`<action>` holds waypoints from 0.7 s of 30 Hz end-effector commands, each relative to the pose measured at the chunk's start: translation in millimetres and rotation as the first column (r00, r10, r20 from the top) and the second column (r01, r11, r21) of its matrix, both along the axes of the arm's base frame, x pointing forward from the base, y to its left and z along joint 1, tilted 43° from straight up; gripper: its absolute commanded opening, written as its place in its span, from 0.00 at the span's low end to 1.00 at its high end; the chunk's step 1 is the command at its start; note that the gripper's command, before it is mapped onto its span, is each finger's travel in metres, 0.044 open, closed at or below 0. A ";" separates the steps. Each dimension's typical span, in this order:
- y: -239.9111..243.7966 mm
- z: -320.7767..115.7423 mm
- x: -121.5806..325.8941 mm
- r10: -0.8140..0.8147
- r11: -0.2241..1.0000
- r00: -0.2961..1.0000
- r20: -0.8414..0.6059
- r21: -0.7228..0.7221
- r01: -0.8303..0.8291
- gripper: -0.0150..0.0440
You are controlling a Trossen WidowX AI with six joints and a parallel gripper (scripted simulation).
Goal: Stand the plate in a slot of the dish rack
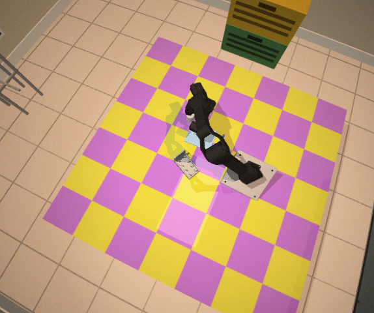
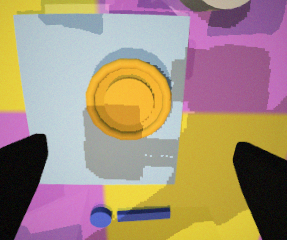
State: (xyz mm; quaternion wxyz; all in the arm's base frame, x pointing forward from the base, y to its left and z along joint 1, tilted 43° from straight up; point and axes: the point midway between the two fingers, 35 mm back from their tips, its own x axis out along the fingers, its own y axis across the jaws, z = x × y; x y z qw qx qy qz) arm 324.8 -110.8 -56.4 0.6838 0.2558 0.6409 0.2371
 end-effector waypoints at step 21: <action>45.1 -42.9 -1.5 0.003 1.000 1.000 -0.026 0.019 -0.002 0.93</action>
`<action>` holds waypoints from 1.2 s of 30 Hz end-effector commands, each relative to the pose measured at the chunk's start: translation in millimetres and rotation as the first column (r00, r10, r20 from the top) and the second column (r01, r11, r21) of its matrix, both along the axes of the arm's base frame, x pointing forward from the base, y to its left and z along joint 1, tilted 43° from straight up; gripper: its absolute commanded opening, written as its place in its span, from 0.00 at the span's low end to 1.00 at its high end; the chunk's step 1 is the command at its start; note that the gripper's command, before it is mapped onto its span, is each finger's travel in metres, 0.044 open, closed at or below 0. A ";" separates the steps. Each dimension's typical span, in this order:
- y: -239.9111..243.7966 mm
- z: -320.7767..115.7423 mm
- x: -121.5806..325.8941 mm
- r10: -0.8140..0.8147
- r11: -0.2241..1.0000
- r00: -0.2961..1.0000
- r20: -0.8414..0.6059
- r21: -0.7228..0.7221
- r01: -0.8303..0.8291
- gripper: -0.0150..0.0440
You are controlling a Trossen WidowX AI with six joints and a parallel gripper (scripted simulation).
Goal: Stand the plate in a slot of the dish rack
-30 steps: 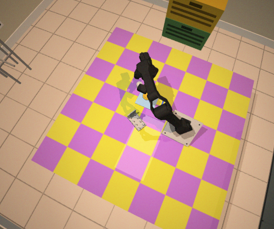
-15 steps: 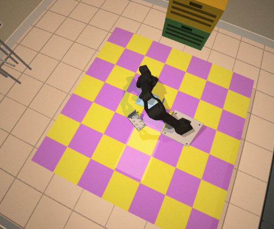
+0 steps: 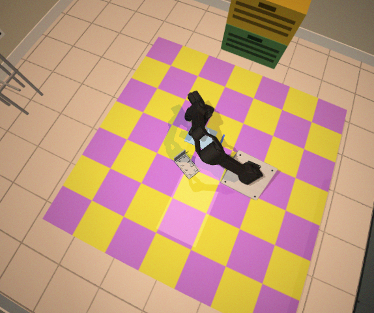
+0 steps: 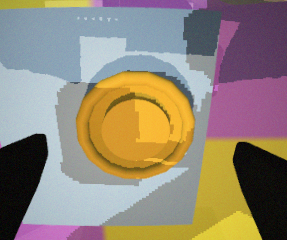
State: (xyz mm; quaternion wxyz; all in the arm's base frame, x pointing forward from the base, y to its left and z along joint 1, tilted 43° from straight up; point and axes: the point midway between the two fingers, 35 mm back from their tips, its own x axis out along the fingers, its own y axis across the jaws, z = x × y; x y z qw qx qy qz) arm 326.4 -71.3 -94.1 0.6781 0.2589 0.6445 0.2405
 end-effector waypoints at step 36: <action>30.4 -30.0 -4.4 -0.001 1.000 1.000 -0.012 0.012 0.001 0.80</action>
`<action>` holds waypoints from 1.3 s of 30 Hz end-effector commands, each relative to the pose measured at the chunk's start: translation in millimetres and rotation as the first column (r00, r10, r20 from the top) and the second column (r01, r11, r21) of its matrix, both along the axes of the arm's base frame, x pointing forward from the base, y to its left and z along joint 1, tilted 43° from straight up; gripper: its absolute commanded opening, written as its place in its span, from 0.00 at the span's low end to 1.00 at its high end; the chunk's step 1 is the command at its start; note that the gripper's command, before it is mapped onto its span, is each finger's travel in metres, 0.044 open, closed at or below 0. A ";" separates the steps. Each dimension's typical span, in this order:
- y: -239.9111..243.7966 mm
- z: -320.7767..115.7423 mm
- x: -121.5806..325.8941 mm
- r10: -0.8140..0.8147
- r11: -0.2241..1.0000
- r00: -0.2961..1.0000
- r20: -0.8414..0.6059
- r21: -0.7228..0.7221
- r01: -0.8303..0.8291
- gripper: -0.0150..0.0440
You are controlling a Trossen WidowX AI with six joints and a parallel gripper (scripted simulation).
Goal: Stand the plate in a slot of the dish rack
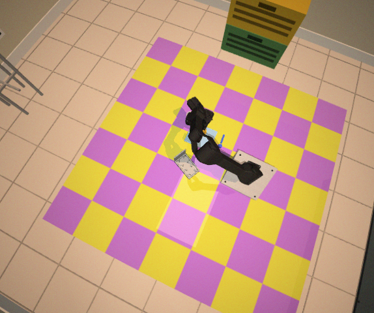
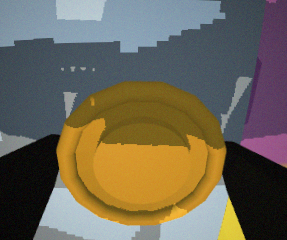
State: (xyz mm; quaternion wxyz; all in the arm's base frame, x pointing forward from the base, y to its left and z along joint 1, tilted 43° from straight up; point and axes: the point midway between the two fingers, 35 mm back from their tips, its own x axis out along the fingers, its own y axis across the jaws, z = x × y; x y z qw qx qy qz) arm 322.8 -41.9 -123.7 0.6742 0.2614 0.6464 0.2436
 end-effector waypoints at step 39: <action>-114.5 113.4 3.6 -0.006 1.000 1.000 -0.006 -0.005 0.006 0.25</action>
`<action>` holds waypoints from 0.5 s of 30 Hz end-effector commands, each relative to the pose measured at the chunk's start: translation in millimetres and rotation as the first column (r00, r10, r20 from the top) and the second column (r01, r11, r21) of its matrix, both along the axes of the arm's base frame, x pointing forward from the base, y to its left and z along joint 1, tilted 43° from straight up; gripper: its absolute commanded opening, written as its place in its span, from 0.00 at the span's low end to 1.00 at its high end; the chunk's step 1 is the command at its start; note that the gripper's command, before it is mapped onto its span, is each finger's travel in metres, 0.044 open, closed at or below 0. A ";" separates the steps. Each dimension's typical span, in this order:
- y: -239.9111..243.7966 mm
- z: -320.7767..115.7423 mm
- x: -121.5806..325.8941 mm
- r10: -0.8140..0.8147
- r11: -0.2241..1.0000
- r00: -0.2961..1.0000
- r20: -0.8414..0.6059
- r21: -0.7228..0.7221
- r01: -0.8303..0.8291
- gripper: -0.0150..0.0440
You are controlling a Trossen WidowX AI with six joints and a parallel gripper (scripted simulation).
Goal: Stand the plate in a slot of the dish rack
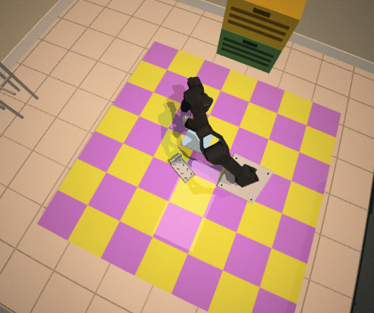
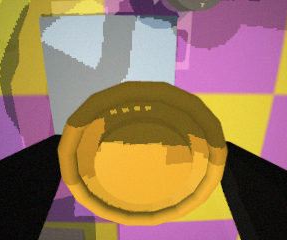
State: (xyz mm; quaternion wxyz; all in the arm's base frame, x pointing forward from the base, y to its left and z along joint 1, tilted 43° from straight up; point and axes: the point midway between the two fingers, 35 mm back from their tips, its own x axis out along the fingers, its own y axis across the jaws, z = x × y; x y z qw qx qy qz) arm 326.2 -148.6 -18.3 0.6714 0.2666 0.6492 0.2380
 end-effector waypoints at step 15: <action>13.7 55.3 -3.8 -0.209 0.978 0.960 -0.185 -0.015 0.210 0.25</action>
